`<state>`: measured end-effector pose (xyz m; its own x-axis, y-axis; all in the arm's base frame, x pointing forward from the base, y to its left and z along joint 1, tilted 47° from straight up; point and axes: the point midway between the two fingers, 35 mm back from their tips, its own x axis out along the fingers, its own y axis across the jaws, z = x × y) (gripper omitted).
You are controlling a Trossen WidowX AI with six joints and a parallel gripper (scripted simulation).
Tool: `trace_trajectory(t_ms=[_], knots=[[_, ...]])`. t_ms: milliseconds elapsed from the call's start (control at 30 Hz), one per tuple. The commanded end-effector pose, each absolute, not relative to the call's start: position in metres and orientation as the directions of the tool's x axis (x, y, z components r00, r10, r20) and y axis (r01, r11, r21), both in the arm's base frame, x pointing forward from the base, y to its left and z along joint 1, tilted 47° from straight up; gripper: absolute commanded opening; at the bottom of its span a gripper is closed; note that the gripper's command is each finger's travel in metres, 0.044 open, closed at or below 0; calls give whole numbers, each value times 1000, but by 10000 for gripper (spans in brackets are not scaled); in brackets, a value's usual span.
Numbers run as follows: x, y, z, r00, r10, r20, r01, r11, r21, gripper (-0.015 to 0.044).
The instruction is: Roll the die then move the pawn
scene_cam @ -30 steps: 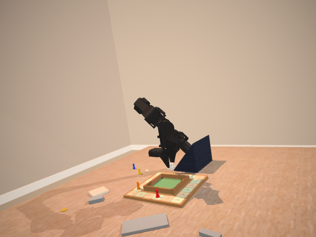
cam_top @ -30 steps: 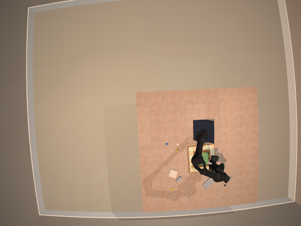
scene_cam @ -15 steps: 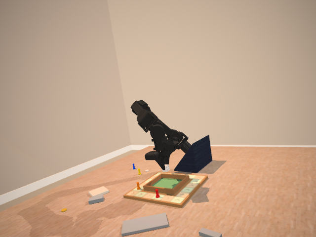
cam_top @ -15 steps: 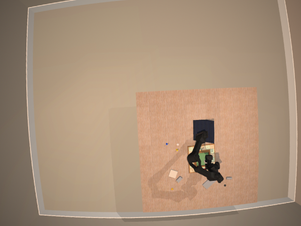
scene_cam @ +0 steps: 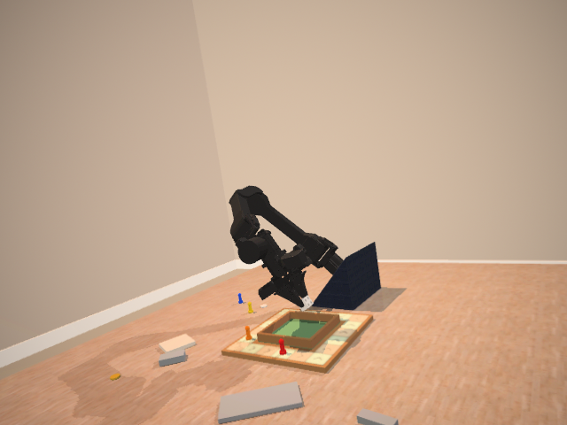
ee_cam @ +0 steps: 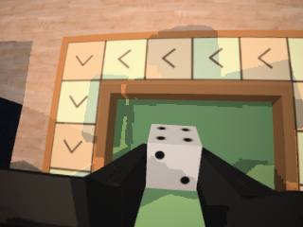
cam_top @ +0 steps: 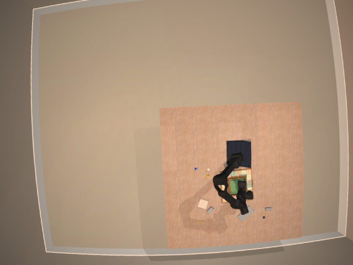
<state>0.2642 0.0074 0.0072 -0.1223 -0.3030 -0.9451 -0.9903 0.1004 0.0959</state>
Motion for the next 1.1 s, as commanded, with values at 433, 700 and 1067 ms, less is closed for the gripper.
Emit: trace_trajectory(t_ms=[433, 700, 1067], knots=[[269, 8, 23, -5, 39, -999, -999, 38, 6, 0], [273, 8, 47, -5, 39, -999, -999, 38, 6, 0], [273, 8, 46, -7, 35, -999, -999, 44, 8, 0]])
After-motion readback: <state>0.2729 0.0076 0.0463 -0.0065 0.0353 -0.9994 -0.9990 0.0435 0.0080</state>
